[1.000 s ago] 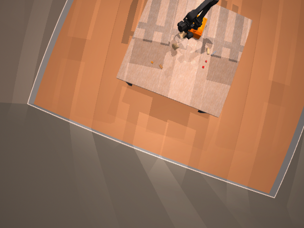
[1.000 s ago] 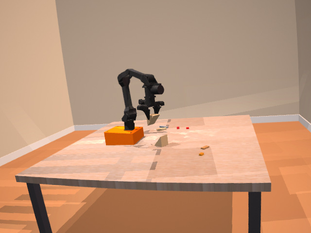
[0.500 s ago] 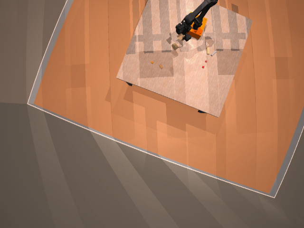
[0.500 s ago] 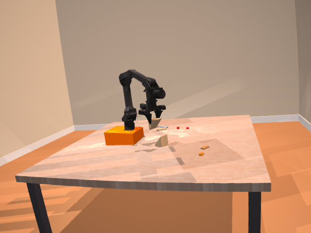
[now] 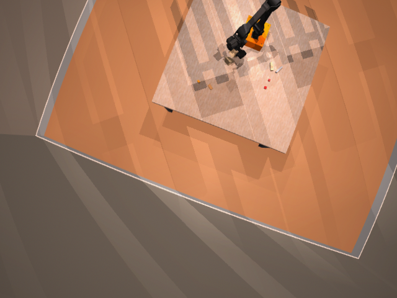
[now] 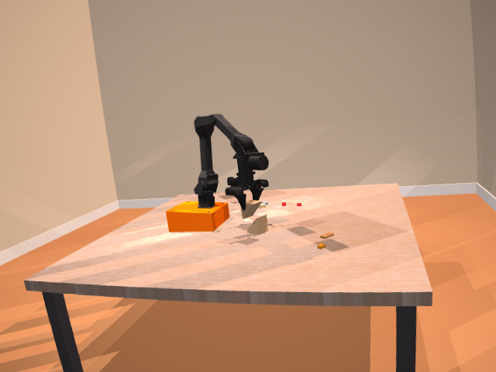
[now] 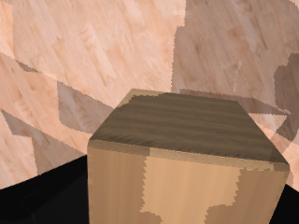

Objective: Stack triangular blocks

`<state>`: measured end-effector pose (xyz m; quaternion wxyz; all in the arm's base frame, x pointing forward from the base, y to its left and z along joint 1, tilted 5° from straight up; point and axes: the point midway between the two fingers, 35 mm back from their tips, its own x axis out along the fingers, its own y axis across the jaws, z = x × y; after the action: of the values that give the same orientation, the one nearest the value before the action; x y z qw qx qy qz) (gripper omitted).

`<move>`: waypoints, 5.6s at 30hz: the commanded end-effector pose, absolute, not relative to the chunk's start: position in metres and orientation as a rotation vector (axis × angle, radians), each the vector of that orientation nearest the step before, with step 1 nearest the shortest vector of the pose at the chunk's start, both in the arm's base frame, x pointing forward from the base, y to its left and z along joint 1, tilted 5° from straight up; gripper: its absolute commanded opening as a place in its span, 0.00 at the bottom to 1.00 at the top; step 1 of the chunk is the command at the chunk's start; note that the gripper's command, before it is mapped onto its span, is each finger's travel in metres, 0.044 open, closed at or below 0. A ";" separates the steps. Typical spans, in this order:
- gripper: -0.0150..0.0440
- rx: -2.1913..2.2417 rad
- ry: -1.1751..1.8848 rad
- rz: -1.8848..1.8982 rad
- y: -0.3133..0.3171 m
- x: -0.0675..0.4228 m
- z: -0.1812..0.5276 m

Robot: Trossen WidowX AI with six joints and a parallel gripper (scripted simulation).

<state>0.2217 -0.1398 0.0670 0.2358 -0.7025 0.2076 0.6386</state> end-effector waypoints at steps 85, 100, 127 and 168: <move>0.25 -1.909 0.563 1.756 -0.146 0.238 0.017; 0.25 -1.909 0.562 1.756 -0.146 0.239 0.016; 0.97 -1.912 0.564 1.760 -0.147 0.238 0.016; 1.00 -1.924 0.572 1.747 -0.151 0.232 0.121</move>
<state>0.2320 -0.1507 0.1214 0.2379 -0.7025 0.2088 0.6374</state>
